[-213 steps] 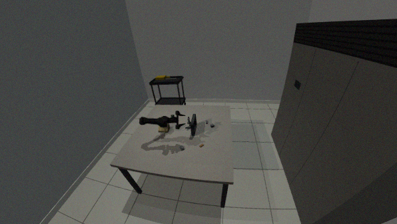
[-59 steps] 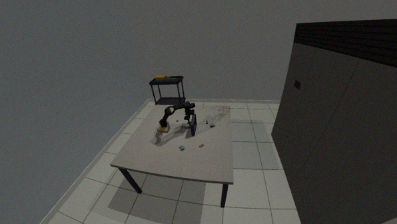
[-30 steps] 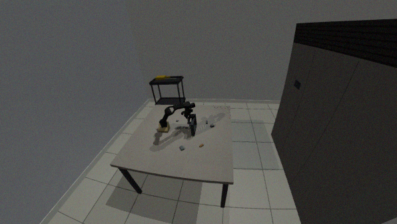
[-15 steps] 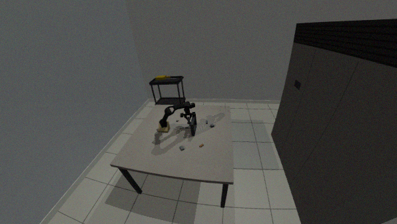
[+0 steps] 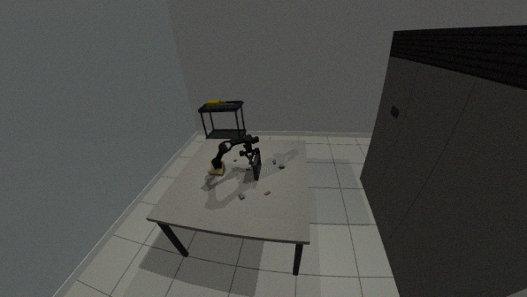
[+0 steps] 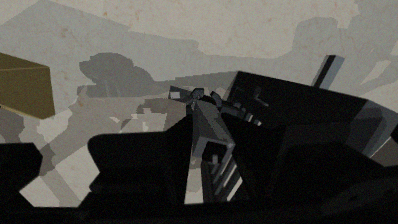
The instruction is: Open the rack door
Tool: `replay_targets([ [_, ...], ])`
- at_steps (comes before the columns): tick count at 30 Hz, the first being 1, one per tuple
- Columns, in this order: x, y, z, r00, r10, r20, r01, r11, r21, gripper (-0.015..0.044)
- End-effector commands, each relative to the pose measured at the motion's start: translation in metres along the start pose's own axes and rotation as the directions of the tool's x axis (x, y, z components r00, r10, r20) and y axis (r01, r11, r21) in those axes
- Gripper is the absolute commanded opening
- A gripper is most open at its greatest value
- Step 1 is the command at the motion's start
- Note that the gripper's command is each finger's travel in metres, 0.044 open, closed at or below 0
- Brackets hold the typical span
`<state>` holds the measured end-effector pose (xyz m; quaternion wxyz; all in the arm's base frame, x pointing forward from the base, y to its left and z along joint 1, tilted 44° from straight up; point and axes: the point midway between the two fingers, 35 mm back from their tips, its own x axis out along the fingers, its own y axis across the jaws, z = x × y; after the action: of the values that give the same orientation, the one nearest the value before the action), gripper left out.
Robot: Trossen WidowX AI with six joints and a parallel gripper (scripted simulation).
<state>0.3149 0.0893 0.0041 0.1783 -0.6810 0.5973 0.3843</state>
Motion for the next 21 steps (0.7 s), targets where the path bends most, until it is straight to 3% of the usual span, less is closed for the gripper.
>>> replay_targets([
  [1,0.0024,0.0001,-0.0026,1.000,0.003,-0.009,-0.003,1.000,-0.015,0.0177],
  [6,0.0024,0.0001,-0.0026,1.000,0.003,-0.009,-0.003,1.000,-0.015,0.0292],
  [13,0.0024,0.0001,-0.0026,1.000,0.003,-0.009,0.000,0.967,0.254,0.0292],
  [21,0.0024,0.0001,-0.0025,1.000,0.002,-0.009,0.004,0.794,0.608,0.0292],
])
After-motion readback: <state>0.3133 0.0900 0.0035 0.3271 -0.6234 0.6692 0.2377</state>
